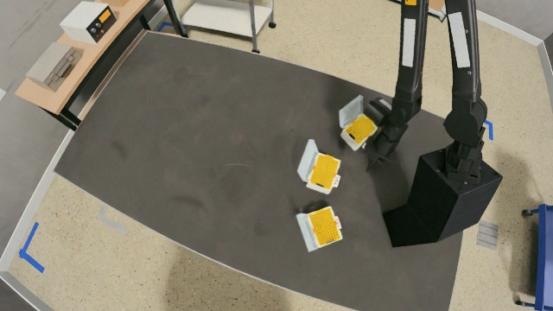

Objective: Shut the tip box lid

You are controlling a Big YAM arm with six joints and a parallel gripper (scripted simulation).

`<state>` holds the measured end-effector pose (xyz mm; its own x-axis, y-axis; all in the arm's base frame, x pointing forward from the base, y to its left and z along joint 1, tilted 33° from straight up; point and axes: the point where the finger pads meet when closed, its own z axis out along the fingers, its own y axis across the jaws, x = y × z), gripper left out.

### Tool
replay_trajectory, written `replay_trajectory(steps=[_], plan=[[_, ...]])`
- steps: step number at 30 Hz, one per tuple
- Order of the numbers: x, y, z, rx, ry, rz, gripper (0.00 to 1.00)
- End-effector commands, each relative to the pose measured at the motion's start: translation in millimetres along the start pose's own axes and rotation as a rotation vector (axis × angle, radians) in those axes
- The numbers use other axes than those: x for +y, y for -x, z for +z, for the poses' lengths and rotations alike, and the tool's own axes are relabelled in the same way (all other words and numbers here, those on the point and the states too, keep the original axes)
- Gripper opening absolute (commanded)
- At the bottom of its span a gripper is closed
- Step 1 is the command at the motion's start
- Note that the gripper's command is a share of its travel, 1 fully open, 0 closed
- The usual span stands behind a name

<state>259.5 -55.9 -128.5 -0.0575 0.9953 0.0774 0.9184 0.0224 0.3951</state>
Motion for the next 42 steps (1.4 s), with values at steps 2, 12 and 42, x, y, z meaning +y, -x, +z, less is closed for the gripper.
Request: replay_trajectory(steps=[2,12,42], plan=[[-10,-18,7.1,0.019,-0.032,-0.007,0.0],[-36,-54,17.6,0.019,-0.005,0.094,0.0],[-22,-33,88.5,0.011,0.038,0.09,0.0]])
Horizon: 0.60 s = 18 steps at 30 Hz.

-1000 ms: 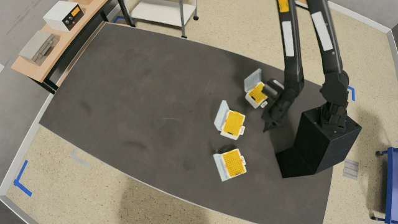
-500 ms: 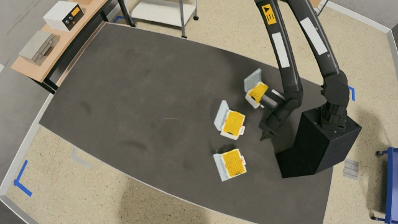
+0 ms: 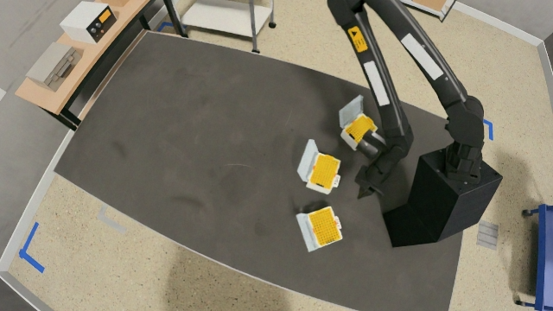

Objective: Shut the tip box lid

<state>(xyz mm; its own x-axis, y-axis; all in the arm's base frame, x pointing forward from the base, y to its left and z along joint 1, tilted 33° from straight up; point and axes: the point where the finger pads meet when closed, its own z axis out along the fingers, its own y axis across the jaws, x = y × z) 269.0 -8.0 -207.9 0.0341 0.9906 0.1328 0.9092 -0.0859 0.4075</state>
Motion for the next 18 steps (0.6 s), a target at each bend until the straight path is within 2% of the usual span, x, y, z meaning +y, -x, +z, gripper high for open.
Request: replay_trajectory(steps=[1,4,6,11,14,17,18], plan=[[0,11,11.8,-0.002,0.012,-0.016,0.0],[0,19,24.8,-0.002,0.012,-0.016,0.0],[0,19,24.8,-0.002,0.012,-0.016,0.0],[0,31,46.4,-0.002,0.012,-0.016,0.0],[-4,38,59.4,0.0,-0.005,-0.012,0.0],[-4,39,60.4,0.0,-0.007,-0.012,0.0],[-7,33,52.9,0.003,-0.009,-0.014,0.0]])
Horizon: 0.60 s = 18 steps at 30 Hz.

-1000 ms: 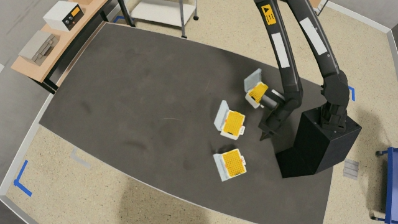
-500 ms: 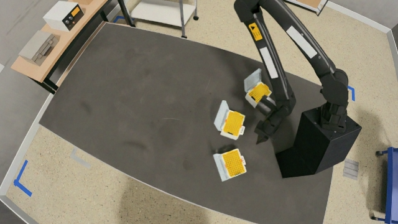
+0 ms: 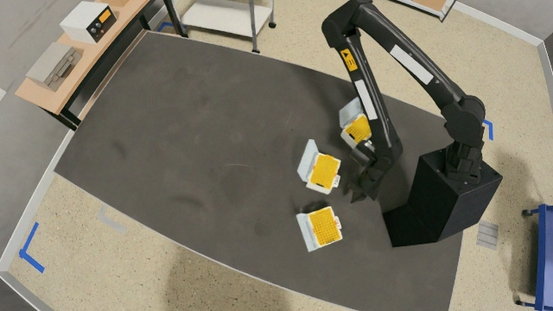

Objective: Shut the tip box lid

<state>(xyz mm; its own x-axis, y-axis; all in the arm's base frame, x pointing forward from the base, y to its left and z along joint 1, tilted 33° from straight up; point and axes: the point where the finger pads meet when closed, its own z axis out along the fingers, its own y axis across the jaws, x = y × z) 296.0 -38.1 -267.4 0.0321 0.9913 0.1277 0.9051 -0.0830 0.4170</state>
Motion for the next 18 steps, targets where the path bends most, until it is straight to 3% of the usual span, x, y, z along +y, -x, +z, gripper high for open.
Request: replay_trajectory(steps=[1,18], plan=[[-9.1,-1.5,-13.4,0.005,-0.02,-0.009,0.0],[-9.4,-3.7,-9.0,0.007,-0.019,-0.01,0.0]])
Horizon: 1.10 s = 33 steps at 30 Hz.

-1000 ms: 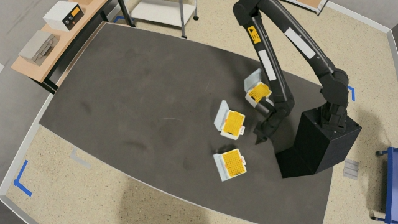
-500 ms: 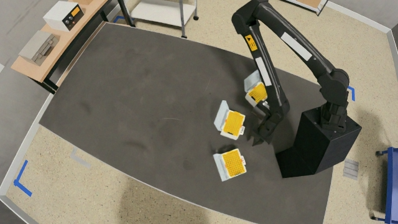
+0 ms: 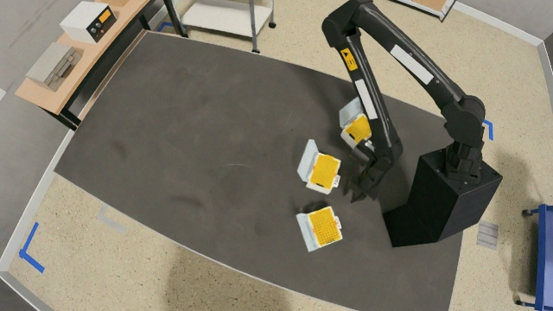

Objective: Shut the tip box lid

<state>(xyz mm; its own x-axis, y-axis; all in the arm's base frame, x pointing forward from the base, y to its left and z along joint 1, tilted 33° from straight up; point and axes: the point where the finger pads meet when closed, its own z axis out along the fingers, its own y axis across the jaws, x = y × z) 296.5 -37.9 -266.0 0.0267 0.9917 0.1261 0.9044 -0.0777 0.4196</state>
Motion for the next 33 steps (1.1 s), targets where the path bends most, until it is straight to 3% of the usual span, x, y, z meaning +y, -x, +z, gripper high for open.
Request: replay_trajectory(steps=[1,32,33], plan=[[-10,-3,-7.9,0.006,-0.021,-0.004,0.0],[-10,-3,-7.9,0.006,-0.021,-0.004,0.0],[-15,-12,-19.9,0.012,-0.034,-0.025,0.0]])
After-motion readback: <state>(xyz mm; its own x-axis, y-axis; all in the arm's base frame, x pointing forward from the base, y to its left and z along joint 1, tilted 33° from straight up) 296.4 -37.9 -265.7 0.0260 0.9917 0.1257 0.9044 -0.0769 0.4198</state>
